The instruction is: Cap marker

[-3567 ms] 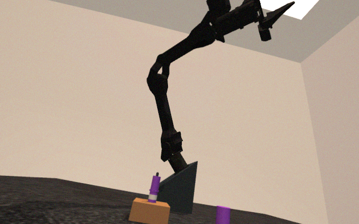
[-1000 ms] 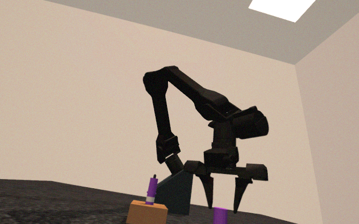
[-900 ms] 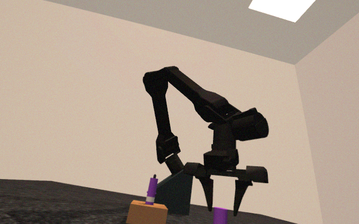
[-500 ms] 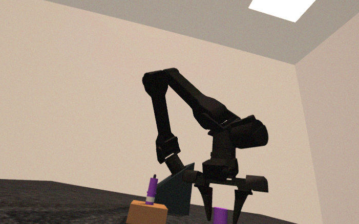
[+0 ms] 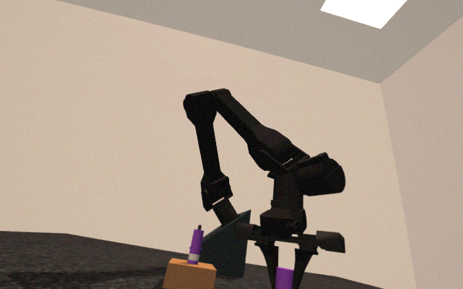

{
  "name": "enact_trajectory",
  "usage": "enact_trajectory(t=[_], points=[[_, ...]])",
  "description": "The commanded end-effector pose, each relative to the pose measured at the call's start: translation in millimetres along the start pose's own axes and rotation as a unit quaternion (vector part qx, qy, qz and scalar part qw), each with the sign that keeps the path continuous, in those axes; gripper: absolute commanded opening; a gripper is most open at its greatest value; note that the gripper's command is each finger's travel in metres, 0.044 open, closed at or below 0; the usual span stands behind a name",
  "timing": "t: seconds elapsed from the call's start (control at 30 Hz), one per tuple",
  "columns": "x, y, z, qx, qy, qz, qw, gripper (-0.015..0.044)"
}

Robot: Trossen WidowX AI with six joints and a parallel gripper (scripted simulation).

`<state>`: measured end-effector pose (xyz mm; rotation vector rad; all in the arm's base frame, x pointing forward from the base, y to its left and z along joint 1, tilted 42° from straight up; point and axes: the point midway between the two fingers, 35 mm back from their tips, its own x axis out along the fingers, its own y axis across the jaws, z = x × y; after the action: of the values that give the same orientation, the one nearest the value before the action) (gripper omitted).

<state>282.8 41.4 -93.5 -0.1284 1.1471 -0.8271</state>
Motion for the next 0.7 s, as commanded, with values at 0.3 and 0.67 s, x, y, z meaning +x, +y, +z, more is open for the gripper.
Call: enact_trajectory(t=[0.3, 0.67], points=[[-22, 2, 1, -0.001, -0.001, 0.0, 1.0, 0.0], [-56, 1, 0, 0.0, -0.001, 0.0, 1.0, 0.0]])
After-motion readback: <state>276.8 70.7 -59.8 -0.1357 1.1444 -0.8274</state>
